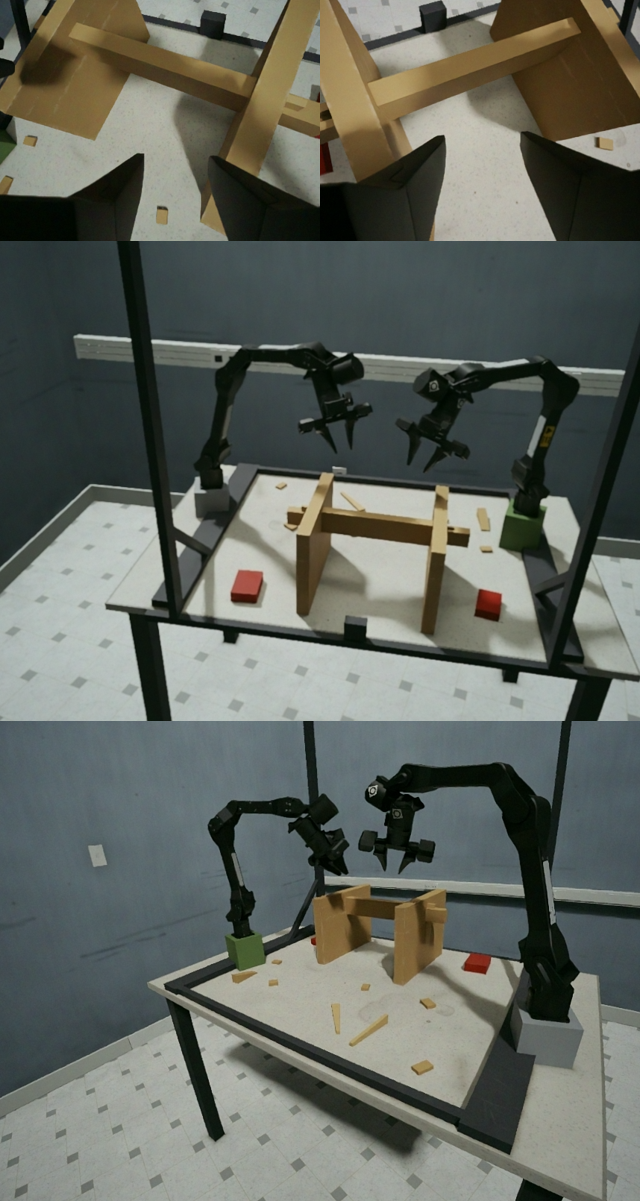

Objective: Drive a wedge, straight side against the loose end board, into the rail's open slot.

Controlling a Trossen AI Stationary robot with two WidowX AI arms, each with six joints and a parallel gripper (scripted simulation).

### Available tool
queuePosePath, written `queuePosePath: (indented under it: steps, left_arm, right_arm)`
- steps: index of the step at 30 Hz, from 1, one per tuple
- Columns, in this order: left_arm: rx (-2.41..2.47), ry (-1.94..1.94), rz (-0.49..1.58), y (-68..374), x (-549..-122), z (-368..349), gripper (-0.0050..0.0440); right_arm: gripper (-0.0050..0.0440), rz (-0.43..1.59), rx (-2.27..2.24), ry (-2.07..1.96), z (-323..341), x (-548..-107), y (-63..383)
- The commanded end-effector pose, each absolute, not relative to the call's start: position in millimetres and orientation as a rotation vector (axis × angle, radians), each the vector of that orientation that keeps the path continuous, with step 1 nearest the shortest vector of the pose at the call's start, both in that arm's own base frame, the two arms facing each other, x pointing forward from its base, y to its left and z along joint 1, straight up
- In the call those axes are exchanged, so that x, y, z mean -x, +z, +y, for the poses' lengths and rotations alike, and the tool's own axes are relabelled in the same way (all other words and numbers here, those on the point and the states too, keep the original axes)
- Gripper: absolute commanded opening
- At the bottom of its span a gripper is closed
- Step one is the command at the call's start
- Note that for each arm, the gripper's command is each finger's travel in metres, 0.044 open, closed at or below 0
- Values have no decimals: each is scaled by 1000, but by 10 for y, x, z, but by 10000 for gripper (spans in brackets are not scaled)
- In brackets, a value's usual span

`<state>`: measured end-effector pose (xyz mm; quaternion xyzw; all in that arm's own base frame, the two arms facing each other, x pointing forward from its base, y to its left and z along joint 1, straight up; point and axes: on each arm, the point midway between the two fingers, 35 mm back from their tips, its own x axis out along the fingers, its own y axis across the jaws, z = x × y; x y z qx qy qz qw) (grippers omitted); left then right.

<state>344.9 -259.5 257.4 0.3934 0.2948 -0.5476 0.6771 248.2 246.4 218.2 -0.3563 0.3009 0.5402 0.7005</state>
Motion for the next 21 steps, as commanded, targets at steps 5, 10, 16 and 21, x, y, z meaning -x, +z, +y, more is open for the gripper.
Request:
queuePosePath:
  steps: [5, 10, 16, 21]
  left_arm:
    - [-870, -1186, 628, 2701, -3450, -2522, 175]
    - [-843, -1176, 696, 2520, -3515, -2508, 175]
    - [-769, -1122, 723, 2575, -3576, -2505, 175]
    - [-776, -1123, 738, 2533, -3585, -2478, 175]
  right_arm:
    - [204, 639, 776, 1170, 2413, -2506, 2267]
    - [204, 645, 764, 1132, 2340, -2554, 2246]
    - [204, 605, 705, 1037, 2220, -2703, 2313]
    - [204, 519, 567, 810, 1855, -2997, 2452]
